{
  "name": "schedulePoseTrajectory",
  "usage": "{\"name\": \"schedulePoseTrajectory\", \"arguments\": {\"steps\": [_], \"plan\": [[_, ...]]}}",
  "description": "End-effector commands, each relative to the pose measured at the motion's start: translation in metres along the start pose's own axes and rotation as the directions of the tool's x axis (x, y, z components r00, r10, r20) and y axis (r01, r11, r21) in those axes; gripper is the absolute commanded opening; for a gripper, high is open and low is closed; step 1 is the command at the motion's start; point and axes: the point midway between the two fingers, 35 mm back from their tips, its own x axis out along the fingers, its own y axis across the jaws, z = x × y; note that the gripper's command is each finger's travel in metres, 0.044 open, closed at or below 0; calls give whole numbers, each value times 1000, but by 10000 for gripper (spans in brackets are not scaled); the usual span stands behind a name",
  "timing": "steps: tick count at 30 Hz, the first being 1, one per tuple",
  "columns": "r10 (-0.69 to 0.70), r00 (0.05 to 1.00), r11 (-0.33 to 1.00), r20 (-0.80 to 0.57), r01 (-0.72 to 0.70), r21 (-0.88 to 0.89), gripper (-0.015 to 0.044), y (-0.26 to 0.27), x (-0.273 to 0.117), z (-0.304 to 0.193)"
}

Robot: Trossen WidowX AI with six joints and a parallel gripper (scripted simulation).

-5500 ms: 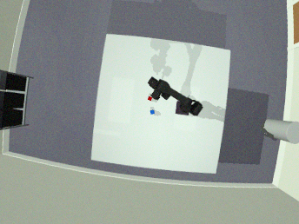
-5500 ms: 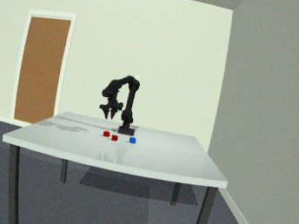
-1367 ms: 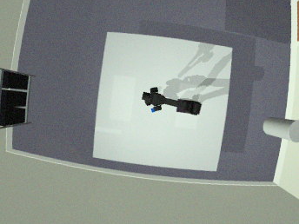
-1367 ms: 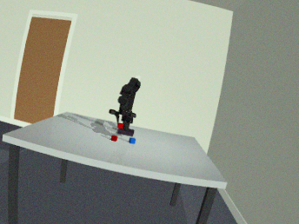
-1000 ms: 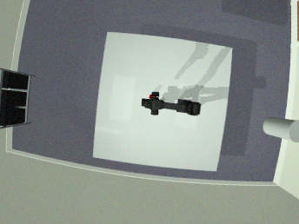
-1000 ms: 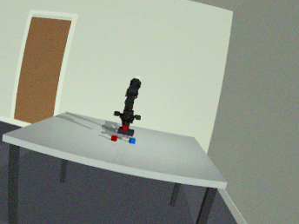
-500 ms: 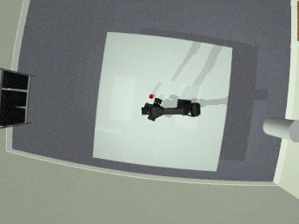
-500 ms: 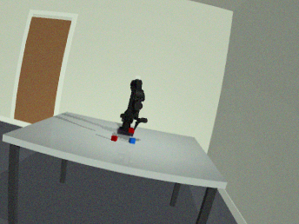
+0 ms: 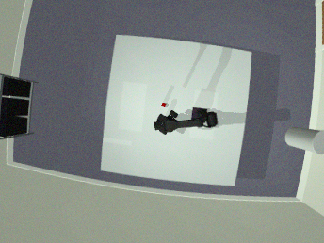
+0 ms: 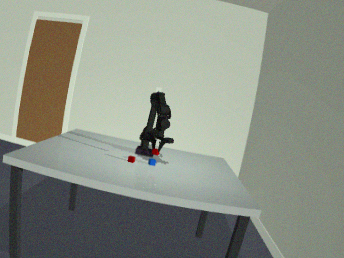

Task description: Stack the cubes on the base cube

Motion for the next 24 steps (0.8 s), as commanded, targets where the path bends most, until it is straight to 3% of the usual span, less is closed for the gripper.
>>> {"name": "schedulePoseTrajectory", "arguments": {"steps": [1,24], "plan": [[-7,1000,1000,0,7,6,105,-1,2,-1],[-7,1000,1000,0,7,10,105,-3,28,0]]}}
